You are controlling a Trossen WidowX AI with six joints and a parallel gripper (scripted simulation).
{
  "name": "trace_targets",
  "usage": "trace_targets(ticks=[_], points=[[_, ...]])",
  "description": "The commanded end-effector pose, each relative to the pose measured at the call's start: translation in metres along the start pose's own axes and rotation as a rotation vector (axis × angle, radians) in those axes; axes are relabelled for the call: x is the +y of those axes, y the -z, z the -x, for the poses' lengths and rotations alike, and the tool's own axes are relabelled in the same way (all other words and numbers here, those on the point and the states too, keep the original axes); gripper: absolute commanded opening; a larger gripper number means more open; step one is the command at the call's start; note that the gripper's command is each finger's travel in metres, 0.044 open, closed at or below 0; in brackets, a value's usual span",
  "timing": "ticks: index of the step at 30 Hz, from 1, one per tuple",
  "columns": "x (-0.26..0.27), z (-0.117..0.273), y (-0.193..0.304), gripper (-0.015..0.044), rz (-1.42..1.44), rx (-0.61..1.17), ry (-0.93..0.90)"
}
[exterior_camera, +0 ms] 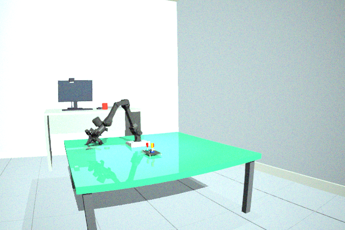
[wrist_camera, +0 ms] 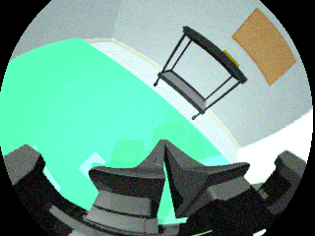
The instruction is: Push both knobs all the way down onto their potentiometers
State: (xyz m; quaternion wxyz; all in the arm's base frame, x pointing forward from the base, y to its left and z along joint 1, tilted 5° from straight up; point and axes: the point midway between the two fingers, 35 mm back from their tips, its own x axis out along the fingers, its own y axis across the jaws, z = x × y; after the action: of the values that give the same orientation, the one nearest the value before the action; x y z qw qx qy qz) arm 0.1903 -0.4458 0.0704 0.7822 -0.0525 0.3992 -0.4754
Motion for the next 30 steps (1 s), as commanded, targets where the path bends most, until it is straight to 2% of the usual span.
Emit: trace_targets(ticks=[1,17,30], points=[[0.028,0.009,-0.02,0.0,0.102,-0.007,-0.071],[0.141,0.052,-0.053,0.0,0.51,0.007,-0.346],[0.222,0.11,-0.058,0.0,0.883,0.011,-0.576]])
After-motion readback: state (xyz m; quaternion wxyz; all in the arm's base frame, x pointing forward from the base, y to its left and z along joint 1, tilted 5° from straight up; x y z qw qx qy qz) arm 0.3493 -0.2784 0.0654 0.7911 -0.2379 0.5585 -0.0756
